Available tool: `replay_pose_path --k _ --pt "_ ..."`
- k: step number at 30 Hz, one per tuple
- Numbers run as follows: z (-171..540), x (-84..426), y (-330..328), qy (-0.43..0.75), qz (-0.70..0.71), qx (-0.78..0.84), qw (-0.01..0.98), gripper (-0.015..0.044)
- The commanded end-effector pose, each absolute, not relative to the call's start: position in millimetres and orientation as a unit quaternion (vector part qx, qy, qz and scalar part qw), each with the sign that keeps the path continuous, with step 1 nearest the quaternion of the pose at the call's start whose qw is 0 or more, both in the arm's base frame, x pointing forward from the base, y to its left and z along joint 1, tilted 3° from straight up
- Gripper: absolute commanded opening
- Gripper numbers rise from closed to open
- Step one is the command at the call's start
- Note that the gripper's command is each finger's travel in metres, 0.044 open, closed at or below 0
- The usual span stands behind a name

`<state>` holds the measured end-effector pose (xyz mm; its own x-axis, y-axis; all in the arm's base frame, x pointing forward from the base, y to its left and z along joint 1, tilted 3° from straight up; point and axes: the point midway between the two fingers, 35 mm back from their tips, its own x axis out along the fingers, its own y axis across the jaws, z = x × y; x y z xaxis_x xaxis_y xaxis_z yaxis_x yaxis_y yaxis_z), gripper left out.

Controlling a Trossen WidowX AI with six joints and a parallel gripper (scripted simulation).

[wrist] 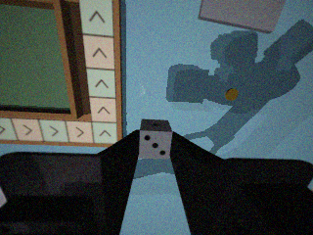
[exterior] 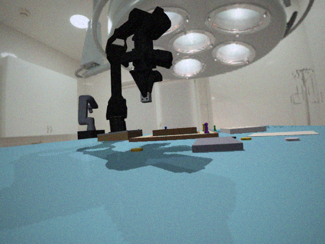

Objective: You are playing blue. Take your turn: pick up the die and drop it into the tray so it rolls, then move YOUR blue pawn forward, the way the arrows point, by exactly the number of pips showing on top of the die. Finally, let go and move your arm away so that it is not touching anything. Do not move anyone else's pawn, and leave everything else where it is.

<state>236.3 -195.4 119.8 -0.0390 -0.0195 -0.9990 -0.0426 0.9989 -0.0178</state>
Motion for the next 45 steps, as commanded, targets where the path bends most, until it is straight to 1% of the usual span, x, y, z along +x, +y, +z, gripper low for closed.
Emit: replay_pose_path --k 1,8,24,41,45 --pt "122.5 238.7 -189.9 0.722 0.009 -0.026 0.692 0.0000" --pt "116.3 251.4 -165.3 0.722 0.016 -0.042 0.690 0.0000" --pt "97.8 277.9 -85.0 0.719 0.010 -0.025 0.695 0.0000" --pt "79.3 278.8 -2.2 0.719 0.004 -0.008 0.694 0.0000" --pt "77.9 277.8 4.1 0.720 0.003 -0.006 0.694 0.0000"
